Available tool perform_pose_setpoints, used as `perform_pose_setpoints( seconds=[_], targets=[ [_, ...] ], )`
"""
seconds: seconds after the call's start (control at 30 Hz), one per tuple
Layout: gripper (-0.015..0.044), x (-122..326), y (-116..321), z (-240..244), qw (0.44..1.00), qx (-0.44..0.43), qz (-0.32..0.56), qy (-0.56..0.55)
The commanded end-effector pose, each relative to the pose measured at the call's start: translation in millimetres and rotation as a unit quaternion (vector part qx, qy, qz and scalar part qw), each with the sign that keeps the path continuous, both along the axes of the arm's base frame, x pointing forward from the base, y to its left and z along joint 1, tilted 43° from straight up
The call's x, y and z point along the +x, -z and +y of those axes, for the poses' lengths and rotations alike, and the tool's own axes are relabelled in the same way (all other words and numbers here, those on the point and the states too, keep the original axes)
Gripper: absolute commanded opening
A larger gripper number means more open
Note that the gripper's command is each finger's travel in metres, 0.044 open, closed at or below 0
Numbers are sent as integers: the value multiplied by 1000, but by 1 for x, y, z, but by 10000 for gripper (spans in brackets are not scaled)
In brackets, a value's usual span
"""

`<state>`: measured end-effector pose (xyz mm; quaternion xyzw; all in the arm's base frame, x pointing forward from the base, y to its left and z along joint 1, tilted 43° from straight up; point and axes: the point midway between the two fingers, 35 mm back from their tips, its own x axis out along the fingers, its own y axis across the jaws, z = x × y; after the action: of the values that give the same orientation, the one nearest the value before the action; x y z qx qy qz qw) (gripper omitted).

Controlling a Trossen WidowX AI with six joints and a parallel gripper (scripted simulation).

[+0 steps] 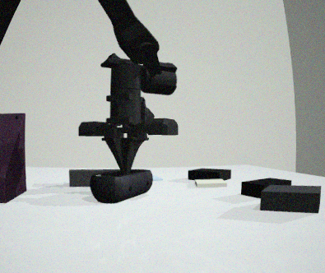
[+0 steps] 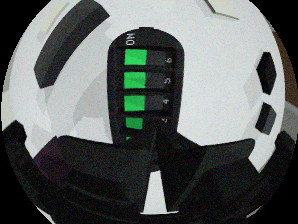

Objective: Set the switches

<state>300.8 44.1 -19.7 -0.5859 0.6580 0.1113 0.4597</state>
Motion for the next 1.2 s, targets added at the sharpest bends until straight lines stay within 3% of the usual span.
perform_pose_setpoints(
  seconds=[0.0,0.9,1.17],
  targets=[
    [0,-1,3,-3,1000,-5,4,-1],
    [0,-1,3,-3,1000,-5,4,-1],
    [0,-5,-29,27,1000,-4,4,-1]
  ],
)
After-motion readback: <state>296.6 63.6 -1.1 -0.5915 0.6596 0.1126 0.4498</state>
